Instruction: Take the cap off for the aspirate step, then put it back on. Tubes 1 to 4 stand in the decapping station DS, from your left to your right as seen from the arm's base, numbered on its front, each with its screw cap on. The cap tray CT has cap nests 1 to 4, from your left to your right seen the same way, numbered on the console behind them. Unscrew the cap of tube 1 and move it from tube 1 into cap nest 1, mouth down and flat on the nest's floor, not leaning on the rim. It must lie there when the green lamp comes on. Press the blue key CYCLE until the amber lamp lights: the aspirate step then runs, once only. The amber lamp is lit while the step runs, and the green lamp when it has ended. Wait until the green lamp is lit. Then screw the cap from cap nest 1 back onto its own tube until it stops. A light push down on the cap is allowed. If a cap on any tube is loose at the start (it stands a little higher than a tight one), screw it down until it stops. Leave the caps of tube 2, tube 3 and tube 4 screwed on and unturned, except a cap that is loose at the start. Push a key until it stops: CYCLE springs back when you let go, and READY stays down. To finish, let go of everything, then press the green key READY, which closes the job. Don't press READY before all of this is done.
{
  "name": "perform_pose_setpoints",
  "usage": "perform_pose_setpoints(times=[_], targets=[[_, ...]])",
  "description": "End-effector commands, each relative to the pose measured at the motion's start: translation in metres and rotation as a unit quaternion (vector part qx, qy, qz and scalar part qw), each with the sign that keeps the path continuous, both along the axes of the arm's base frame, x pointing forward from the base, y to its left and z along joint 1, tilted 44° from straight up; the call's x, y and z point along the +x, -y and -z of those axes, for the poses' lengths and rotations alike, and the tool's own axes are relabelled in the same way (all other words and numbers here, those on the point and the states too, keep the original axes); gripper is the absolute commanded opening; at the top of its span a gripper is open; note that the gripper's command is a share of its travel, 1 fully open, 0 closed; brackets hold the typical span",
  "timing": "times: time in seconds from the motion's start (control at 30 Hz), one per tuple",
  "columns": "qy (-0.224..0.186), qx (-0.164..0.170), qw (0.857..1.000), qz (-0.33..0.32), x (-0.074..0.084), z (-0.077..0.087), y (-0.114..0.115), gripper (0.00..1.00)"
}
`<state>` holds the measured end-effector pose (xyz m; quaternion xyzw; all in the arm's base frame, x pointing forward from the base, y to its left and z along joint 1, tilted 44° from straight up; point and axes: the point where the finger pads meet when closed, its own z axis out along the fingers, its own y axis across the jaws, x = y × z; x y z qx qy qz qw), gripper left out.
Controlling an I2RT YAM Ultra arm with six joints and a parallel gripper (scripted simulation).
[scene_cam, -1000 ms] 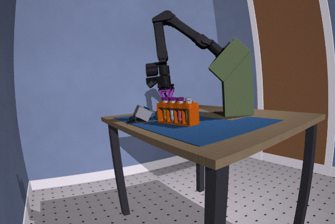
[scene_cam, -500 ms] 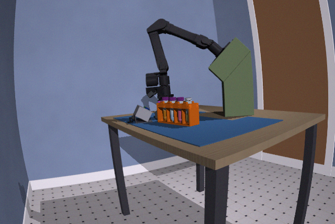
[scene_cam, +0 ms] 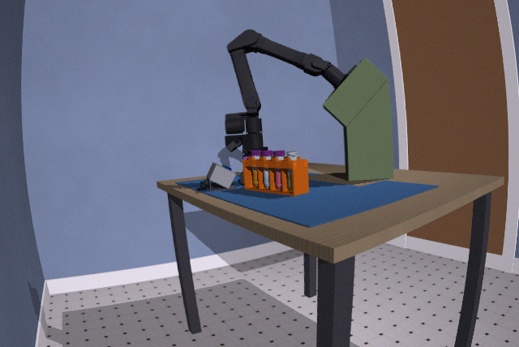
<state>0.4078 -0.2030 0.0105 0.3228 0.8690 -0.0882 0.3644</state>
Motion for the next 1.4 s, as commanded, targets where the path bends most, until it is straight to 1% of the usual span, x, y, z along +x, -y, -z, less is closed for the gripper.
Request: perform_pose_setpoints(times=[0.0, 0.6, 0.63, 1.1, 1.37], targets=[[0.006, -0.003, 1.000, -0.001, 0.003, -0.004, 0.001, 0.47], [0.006, -0.003, 1.000, -0.001, 0.006, 0.001, 0.004, 0.47], [0.006, -0.003, 1.000, -0.001, 0.006, 0.001, 0.004, 0.00], [0.006, -0.003, 1.000, -0.001, 0.006, 0.001, 0.004, 0.00], [0.006, -0.003, 1.000, -0.001, -0.017, -0.027, -0.012, 0.00]])
